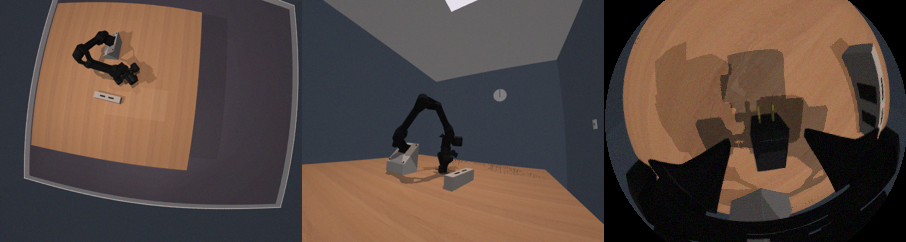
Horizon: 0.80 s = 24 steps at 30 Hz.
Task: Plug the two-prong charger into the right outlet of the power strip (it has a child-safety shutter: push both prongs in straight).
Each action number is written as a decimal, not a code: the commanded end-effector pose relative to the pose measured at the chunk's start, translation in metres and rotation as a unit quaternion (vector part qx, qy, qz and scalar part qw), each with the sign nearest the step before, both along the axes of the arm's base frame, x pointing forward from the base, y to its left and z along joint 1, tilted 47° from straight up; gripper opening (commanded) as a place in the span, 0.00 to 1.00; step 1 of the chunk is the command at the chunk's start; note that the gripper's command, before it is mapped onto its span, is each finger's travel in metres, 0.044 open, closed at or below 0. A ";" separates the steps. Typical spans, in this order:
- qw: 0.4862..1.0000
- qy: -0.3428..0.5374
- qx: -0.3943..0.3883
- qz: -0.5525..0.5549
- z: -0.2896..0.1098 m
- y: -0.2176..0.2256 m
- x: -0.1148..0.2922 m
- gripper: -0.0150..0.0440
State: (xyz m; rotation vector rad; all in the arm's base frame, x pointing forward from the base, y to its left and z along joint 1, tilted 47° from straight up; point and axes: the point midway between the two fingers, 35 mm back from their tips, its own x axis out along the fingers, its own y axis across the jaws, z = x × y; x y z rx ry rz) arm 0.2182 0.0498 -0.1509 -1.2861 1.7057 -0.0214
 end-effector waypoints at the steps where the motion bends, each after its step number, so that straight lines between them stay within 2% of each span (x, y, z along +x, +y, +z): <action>1: 1.000 0.005 -0.005 0.002 -0.004 -0.007 -0.003 1.00; 5: 1.000 0.005 -0.005 0.002 -0.005 -0.007 -0.003 1.00; 16: 1.000 0.001 -0.001 -0.001 -0.003 -0.005 -0.001 0.51; 23: 1.000 0.001 -0.001 -0.001 -0.003 -0.005 -0.001 0.43; 24: 1.000 0.001 -0.001 -0.001 -0.003 -0.004 -0.001 0.39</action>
